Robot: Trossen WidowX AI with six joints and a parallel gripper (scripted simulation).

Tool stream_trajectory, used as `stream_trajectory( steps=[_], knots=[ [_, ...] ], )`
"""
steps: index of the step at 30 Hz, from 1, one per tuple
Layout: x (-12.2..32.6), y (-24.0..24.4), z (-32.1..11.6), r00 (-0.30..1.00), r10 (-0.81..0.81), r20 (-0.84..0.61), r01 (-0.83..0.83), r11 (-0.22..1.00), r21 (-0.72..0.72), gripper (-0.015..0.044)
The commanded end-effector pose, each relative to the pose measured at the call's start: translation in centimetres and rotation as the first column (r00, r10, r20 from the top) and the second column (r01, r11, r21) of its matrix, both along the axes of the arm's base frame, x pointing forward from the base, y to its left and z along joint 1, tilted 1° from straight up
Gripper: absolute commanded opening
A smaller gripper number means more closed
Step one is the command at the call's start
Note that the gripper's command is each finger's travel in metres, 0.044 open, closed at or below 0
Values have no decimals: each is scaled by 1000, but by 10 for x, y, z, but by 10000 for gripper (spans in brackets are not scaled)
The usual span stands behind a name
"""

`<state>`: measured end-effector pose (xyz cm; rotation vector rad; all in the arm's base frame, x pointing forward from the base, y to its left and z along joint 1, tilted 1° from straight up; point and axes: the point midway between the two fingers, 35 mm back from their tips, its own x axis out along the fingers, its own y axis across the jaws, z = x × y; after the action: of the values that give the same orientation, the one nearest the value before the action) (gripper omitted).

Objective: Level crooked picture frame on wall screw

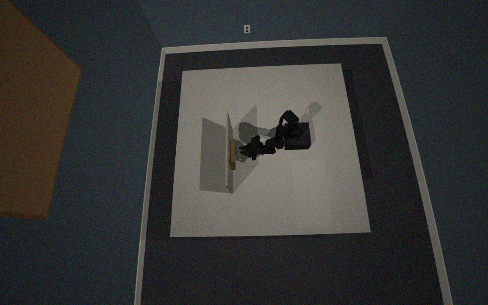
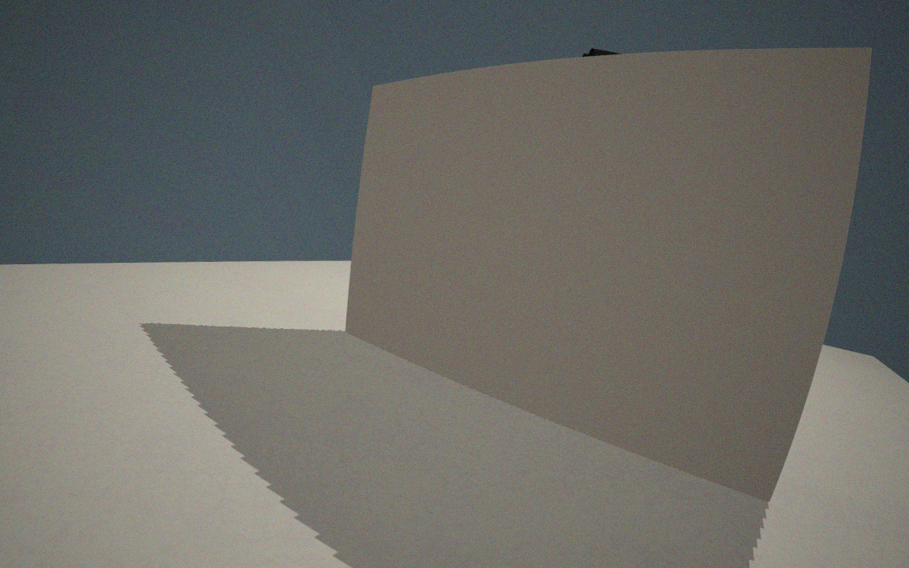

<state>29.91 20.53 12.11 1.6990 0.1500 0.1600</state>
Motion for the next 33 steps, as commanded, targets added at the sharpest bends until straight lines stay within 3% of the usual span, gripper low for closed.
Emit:
stream_trajectory(
  steps=[1,33],
  knots=[
    [7,2,-1,1000,6,2,-6,1000,-5,260],
    [33,8,1,1000,6,4,-6,1000,-4,260]
  ],
)
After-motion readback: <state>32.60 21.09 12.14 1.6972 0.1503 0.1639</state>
